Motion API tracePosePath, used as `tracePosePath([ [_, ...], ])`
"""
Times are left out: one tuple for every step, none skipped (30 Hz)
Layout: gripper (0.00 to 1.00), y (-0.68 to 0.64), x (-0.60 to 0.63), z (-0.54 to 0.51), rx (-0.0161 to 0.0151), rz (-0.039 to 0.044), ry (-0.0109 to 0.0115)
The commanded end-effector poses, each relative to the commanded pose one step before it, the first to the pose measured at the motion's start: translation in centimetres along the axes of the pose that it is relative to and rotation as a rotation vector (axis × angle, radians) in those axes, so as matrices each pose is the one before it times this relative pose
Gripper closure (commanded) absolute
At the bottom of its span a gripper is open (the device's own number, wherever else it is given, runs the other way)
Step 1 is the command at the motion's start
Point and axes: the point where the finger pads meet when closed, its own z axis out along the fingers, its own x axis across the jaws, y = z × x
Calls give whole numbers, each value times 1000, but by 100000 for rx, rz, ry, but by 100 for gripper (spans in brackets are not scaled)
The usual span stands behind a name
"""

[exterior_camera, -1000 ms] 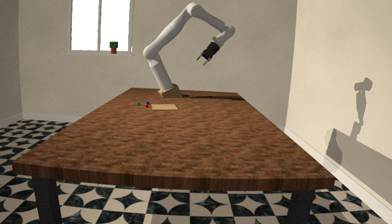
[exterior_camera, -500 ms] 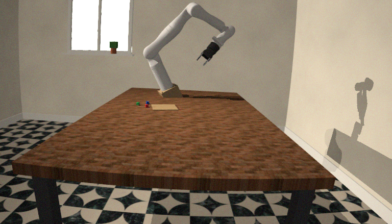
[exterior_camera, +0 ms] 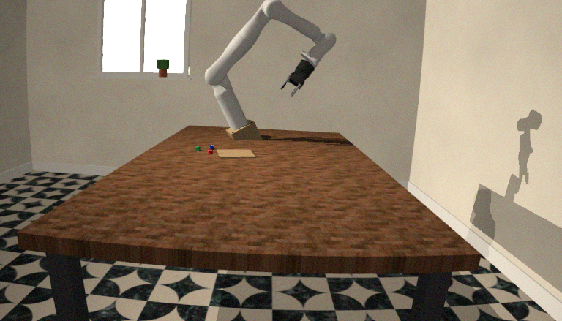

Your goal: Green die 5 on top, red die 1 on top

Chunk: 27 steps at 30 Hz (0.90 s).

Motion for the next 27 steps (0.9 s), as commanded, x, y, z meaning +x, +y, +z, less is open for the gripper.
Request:
tracePosePath([
  [0, -2035, 469, 272, -3906, 3530, -1279],
  [0, -1065, -40, 575, -2102, 3146, -1061],
  [0, -1149, -38, 629, -2242, 3417, -1086],
  [0, -1228, -33, 683, -2367, 3680, -1097],
  [0, -1302, -26, 734, -2476, 3933, -1095],
  [0, -1369, -16, 782, -2567, 4172, -1080],
  [0, 0, 0, 0, 0, 0, 0],
  [0, -1430, -3, 827, -2640, 4396, -1055],
  [0, -1483, 13, 866, -2693, 4601, -1019],
  [0, -1529, 32, 900, -2727, 4786, -976],
  [0, 0, 0, 0, 0, 0, 0],
  [0, -1566, 53, 927, -2741, 4947, -927],
  [0, -1593, 76, 947, -2737, 5083, -874],
  [0, 0, 0, 0, 0, 0, 0],
  [0, -1612, 101, 959, -2715, 5192, -820],
  [0, -1621, 126, 963, -2676, 5271, -766],
  [0, 0, 0, 0, 0, 0, 0],
  [0, 0, 0, 0, 0, 0, 0],
  [0, -1620, 152, 957, -2621, 5321, -713],
  [0, -1610, 177, 944, -2553, 5340, -663],
  [0, -1541, 192, 893, -2396, 5159, -598],
  [0, -50, 5, 28, -76, 167, -19],
  [0, -1561, 221, 893, -2382, 5281, -575],
  [0, -1523, 238, 856, -2282, 5203, -538],
  [0, 0, 0, 0, 0, 0, 0],
  [0, -1476, 253, 814, -2174, 5093, -504],
  [0, -1421, 263, 767, -2061, 4952, -475],
])
